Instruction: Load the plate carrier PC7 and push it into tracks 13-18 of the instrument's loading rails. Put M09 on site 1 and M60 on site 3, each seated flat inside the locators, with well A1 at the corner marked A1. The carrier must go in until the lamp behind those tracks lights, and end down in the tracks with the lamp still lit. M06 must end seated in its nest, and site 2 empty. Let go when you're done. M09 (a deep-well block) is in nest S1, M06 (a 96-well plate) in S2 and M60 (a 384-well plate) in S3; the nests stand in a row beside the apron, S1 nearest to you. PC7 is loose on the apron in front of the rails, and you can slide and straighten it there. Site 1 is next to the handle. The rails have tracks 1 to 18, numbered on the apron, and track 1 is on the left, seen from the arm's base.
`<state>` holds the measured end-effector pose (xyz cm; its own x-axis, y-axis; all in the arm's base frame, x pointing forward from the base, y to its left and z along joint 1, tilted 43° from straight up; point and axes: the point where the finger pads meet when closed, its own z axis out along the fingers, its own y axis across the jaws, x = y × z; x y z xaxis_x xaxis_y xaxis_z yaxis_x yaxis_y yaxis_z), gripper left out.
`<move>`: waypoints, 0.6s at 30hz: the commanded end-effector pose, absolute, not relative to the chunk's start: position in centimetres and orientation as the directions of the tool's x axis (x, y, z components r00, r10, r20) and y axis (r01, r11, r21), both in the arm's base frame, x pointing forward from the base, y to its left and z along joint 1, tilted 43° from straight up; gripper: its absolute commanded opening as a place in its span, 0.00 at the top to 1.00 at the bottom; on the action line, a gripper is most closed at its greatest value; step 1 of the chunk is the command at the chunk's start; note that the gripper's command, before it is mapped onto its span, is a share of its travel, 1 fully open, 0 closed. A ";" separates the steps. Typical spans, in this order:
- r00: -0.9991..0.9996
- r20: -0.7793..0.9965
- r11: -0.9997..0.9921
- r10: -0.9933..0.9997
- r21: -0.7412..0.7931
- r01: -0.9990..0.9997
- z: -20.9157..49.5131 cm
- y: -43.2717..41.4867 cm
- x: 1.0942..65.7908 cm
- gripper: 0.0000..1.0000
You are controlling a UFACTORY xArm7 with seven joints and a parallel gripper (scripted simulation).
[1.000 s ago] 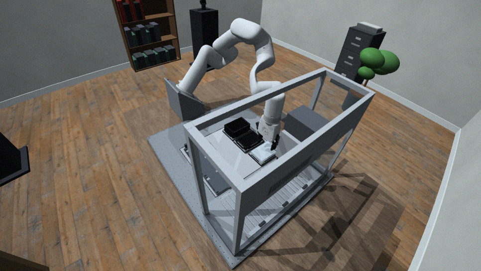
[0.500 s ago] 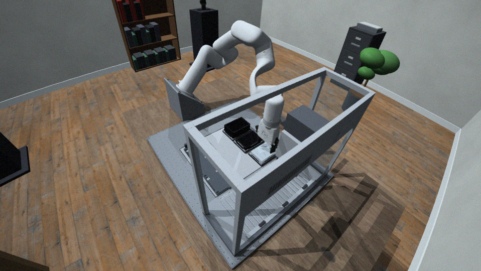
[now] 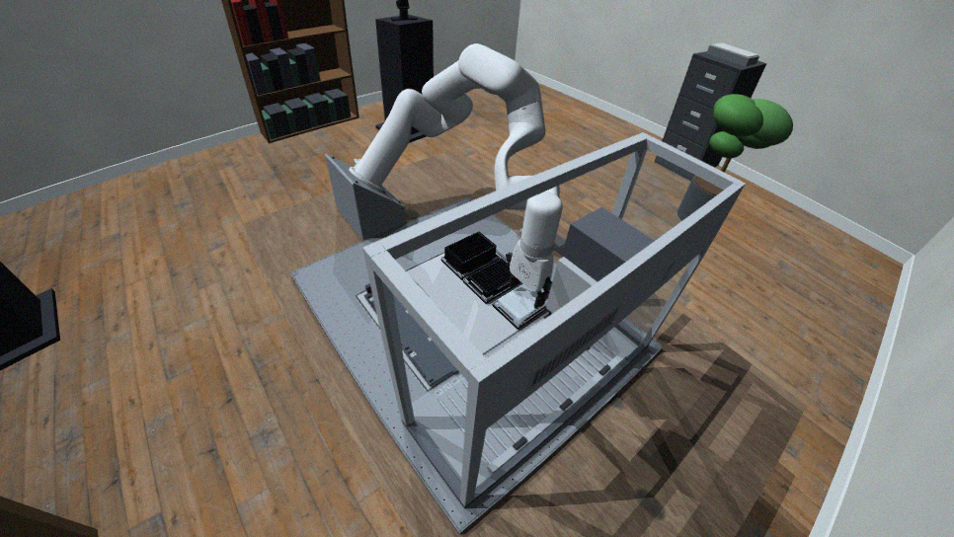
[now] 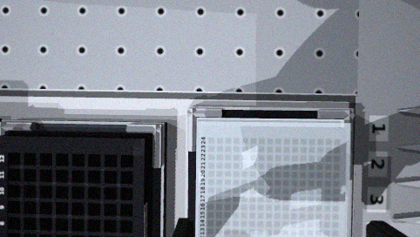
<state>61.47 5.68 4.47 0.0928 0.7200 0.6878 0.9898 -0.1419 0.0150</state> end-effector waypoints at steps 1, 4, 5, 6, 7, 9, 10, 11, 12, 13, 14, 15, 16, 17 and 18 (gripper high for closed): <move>0.093 0.687 -0.145 0.721 0.018 0.989 4.6 5.5 61.6 0.00; 0.093 0.687 -0.145 0.721 0.018 0.989 4.6 5.5 61.6 0.00; 0.093 0.687 -0.145 0.721 0.018 0.989 4.6 5.5 61.6 0.00; 0.093 0.687 -0.145 0.721 0.018 0.989 4.5 5.5 61.6 0.00; 0.093 0.687 -0.145 0.721 0.018 0.989 4.5 5.5 61.6 0.00; 0.093 0.687 -0.145 0.721 0.018 0.989 4.4 5.6 61.6 0.00; 0.093 0.687 -0.145 0.721 0.018 0.989 4.4 5.7 61.6 0.00; 0.093 0.687 -0.145 0.721 0.018 0.989 4.3 5.7 61.6 0.00; 0.093 0.687 -0.145 0.721 0.018 0.989 4.3 5.7 61.6 0.00; 0.093 0.687 -0.145 0.721 0.018 0.989 4.3 5.7 61.6 0.00; 0.093 0.687 -0.145 0.721 0.018 0.989 4.3 5.8 61.6 0.00; 0.093 0.687 -0.145 0.721 0.018 0.989 4.2 5.8 61.6 0.00; 0.093 0.687 -0.145 0.721 0.018 0.989 4.2 5.9 61.7 0.00; 0.093 0.687 -0.145 0.721 0.018 0.989 4.1 5.9 61.7 0.00; 0.093 0.687 -0.145 0.721 0.018 0.989 4.1 6.0 61.7 0.00</move>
